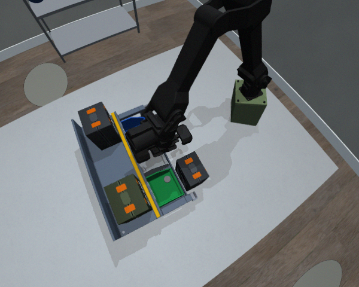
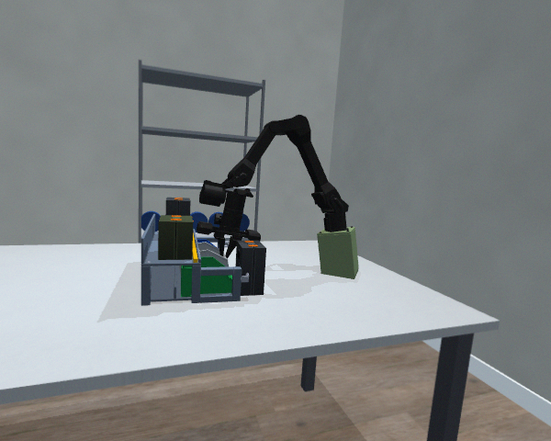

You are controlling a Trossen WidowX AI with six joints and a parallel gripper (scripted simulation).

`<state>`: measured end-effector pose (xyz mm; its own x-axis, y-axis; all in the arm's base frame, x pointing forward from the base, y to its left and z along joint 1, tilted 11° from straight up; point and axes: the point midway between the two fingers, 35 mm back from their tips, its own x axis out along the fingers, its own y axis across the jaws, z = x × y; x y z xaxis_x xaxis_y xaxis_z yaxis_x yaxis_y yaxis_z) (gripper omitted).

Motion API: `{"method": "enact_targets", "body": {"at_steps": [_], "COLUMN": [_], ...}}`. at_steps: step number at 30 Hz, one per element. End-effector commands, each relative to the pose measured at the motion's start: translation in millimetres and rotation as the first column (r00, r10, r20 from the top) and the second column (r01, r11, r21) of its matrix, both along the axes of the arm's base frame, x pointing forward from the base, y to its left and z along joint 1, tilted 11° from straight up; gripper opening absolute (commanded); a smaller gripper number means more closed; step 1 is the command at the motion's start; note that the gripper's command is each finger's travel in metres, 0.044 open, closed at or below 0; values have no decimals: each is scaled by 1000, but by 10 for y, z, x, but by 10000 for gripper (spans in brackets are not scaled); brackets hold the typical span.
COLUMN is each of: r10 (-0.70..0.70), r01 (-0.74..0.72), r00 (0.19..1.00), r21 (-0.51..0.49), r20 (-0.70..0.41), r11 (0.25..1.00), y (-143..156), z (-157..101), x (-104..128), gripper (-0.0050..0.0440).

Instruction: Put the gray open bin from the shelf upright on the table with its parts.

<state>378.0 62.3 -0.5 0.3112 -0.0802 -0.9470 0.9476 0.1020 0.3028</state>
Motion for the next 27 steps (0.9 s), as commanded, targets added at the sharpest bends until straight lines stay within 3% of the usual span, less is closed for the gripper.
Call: {"method": "enact_targets", "body": {"at_steps": [1, 6, 18, 23, 27], "r10": [-2, -2, -2, -2, -2], "r01": [1, 1, 1, 2, 2], "r00": [999, 999, 999, 999, 999], "r21": [7, 7, 7, 6, 6], "r20": [48, 48, 48, 44, 44], "r11": [1000, 1000, 1000, 1000, 1000], "y": [16, -13, -13, -43, -43], "z": [145, 50, 50, -48, -48], "x": [76, -242, -242, -554, -554], "gripper": [0, 0, 0, 0, 0]}}
